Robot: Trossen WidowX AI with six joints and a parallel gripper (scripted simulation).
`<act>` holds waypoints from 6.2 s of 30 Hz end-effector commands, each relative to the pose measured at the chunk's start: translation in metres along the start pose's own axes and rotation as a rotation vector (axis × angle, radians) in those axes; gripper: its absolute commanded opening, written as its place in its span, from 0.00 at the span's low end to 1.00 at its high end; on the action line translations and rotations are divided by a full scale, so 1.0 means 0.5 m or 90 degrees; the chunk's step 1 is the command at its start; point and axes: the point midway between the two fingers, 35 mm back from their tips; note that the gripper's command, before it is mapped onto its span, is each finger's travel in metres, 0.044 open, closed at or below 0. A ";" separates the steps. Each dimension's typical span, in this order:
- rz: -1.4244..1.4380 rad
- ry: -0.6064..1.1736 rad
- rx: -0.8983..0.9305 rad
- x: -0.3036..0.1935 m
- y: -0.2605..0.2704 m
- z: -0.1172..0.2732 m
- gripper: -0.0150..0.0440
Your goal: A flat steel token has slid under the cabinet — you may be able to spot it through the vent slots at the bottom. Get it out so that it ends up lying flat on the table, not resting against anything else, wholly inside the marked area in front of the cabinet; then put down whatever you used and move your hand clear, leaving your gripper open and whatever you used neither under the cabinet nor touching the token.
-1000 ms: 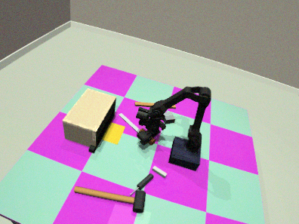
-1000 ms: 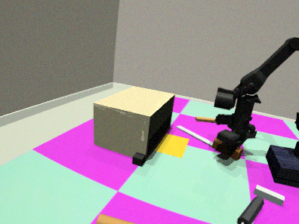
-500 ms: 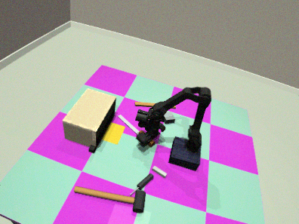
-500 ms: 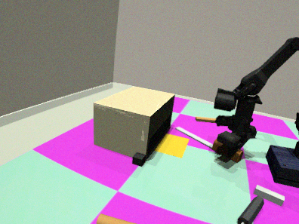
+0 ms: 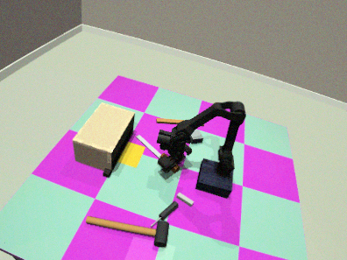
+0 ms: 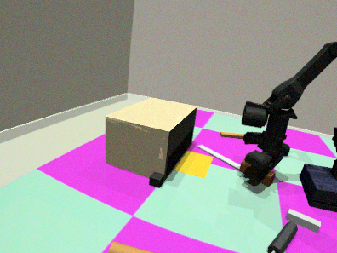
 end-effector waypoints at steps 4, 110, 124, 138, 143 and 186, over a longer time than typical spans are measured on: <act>-0.003 -0.002 0.000 -0.008 0.012 0.001 0.25; -0.003 0.002 0.005 -0.145 0.179 0.002 0.25; -0.003 0.002 0.005 -0.165 0.204 0.002 0.25; -0.003 0.003 0.006 -0.186 0.232 0.003 0.25; -0.003 0.003 0.006 -0.194 0.243 0.003 0.25; 0.137 0.003 0.007 -0.209 0.264 0.003 0.25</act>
Point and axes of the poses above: the point midway between the two fingers, 35 mm back from their tips, its own z axis back along the fingers, its own y axis across the jaws, x = y × z, and after that the axes turned 1 degree about z, right-handed
